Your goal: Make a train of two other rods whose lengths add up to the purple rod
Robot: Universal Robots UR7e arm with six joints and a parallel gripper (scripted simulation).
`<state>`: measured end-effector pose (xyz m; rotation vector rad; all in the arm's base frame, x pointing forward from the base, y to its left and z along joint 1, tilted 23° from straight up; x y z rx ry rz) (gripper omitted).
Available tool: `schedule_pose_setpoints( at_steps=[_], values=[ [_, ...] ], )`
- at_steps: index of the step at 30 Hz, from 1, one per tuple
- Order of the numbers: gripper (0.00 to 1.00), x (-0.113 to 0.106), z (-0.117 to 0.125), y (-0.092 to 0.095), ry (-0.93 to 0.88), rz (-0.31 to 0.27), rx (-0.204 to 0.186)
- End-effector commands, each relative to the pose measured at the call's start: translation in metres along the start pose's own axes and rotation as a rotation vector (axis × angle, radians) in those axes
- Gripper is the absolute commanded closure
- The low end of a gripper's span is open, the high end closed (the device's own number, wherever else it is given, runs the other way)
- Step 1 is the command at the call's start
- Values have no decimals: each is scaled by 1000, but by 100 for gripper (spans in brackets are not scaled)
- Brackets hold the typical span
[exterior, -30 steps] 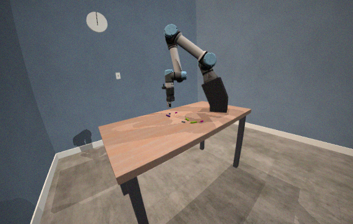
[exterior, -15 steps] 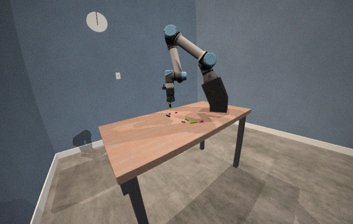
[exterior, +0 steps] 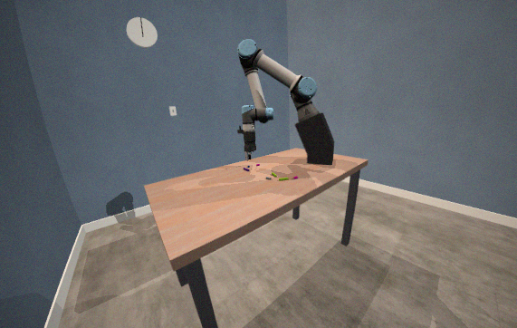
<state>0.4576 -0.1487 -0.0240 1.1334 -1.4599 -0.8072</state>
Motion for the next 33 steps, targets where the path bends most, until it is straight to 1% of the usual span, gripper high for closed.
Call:
schedule_pose_setpoints(
  at_steps=[1,8,19,33],
  values=[
    [46,3,-2,-11,-2,3,5],
    [46,3,-2,-21,-2,3,5],
    [46,3,-2,-31,-2,3,5],
    [46,3,-2,-34,-1,3,5]
  ],
)
Point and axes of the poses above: the point where the finger pads meet when closed, its own y axis back along the fingers, its own z axis across the jaws, x = y × z, the point moved 6 cm from there along y, back along the fingers, and after that the axes turned 14 degrees about -y, right-handed, at the moved point
